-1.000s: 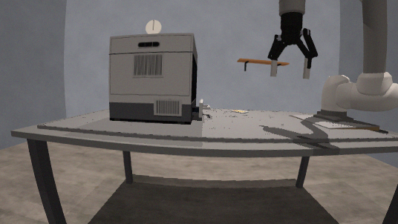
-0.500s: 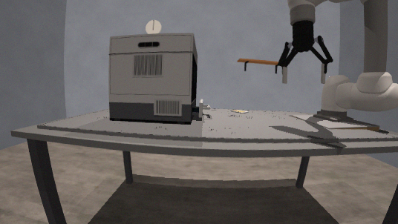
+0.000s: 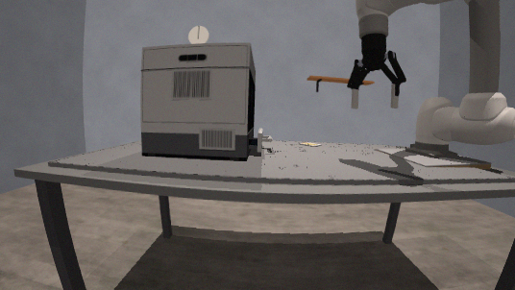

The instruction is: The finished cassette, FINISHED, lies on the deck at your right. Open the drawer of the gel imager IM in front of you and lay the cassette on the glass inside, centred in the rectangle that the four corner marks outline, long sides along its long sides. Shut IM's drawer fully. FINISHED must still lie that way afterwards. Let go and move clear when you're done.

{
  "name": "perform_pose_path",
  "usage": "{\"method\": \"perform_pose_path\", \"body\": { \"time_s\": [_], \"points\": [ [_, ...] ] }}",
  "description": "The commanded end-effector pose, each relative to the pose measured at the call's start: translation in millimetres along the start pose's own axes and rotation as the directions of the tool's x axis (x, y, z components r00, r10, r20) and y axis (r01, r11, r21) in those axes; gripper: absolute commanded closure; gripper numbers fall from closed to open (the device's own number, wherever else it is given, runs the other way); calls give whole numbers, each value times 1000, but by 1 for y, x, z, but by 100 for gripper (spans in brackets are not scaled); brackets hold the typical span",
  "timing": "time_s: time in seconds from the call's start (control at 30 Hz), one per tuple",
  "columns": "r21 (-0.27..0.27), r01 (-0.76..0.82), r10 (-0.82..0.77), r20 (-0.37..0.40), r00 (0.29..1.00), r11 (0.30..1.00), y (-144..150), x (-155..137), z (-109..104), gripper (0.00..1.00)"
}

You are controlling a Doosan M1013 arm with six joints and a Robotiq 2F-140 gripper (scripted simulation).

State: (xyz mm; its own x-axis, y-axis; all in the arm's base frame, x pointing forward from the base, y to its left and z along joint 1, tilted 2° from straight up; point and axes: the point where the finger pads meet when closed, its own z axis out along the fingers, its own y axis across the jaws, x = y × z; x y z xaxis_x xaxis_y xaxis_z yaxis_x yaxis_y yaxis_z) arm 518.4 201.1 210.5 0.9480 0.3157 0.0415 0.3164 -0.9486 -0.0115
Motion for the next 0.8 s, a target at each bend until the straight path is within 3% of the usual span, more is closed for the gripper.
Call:
{"method": "perform_pose_path", "body": {
  "time_s": [0.0, 0.17, 0.77],
  "points": [
    [0, 1, -1, 0, 1000, 1000, 15, 1, 0, 0],
    [-3, -85, 85, -1, 996, 996, 40, 1, 0, 0],
    [-7, -171, 171, -3, 985, 985, 119, -7, -2, 0]
  ]
}}
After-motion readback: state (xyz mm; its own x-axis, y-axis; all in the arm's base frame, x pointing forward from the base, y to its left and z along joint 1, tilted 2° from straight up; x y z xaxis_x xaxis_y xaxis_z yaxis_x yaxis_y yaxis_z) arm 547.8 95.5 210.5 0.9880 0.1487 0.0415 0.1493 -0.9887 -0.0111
